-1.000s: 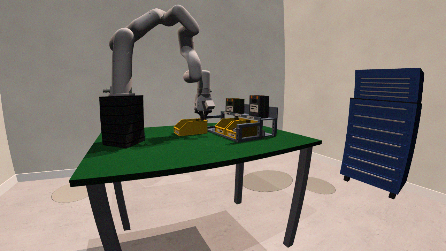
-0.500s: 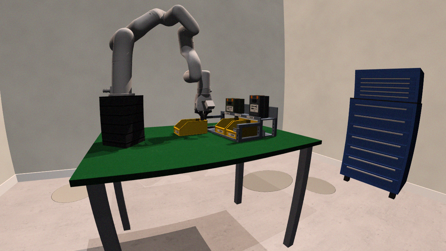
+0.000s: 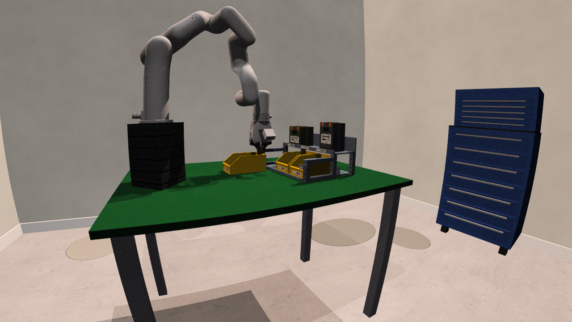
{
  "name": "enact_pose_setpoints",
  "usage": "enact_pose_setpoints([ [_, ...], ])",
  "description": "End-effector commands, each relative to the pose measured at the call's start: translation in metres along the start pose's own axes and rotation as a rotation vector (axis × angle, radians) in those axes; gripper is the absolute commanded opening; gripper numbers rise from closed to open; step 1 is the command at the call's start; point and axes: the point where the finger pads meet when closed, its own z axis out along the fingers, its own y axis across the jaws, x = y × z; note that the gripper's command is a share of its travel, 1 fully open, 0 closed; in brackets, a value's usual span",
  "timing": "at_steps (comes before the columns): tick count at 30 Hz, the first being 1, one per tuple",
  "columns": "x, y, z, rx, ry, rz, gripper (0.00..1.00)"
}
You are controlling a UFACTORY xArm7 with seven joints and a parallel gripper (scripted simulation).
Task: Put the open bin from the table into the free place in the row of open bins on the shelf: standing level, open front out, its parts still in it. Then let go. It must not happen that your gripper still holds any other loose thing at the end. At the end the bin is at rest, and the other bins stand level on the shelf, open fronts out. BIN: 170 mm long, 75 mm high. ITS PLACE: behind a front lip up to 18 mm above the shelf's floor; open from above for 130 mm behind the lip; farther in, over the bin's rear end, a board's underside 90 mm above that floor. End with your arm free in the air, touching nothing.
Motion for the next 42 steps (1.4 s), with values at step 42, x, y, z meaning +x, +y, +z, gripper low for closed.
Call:
enact_pose_setpoints([
  [42, -0.0002, -0.0018, -0.0093, 0.004, -0.001, 0.0, 0.0],
])
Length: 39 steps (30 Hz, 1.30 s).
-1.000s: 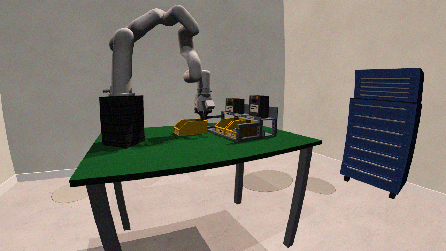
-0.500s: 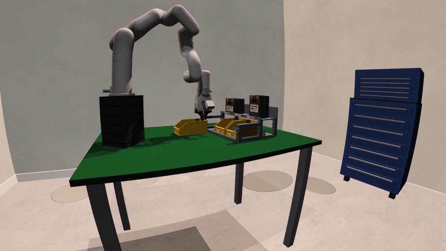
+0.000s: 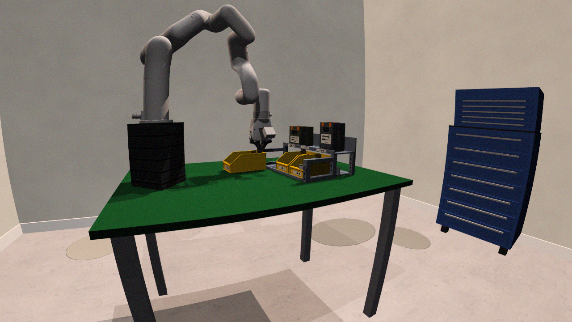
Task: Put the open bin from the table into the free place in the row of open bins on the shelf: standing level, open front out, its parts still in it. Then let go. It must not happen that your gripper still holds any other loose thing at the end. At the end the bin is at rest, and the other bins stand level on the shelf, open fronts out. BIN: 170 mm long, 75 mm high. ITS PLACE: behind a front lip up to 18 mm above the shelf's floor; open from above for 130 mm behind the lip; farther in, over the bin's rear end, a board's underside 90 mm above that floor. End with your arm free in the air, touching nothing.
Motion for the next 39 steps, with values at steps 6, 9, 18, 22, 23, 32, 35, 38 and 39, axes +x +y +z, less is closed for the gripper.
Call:
enact_pose_setpoints([
  [6, 0.0, -0.001, -0.002, 0.003, 0.0, 0.0, 0.0],
  [9, 0.0, -0.001, -0.002, 0.003, 0.0, 0.0, 0.0],
  [18, 0.0, -0.002, -0.014, 0.003, 0.0, 0.0, 0.0],
  [22, 0.0, -0.002, -0.014, 0.003, 0.0, 0.0, 0.0],
  [23, 0.0, -0.002, -0.014, 0.003, 0.0, 0.0, 0.0],
  [32, 0.0, -0.002, -0.012, 0.003, 0.0, 0.0, 0.0],
  [35, 0.0, -0.002, -0.012, 0.003, 0.0, 0.0, 0.0],
  [38, 0.0, -0.002, -0.012, 0.003, 0.0, 0.0, 0.0],
  [39, 0.0, -0.002, -0.012, 0.003, 0.0, 0.0, 0.0],
])
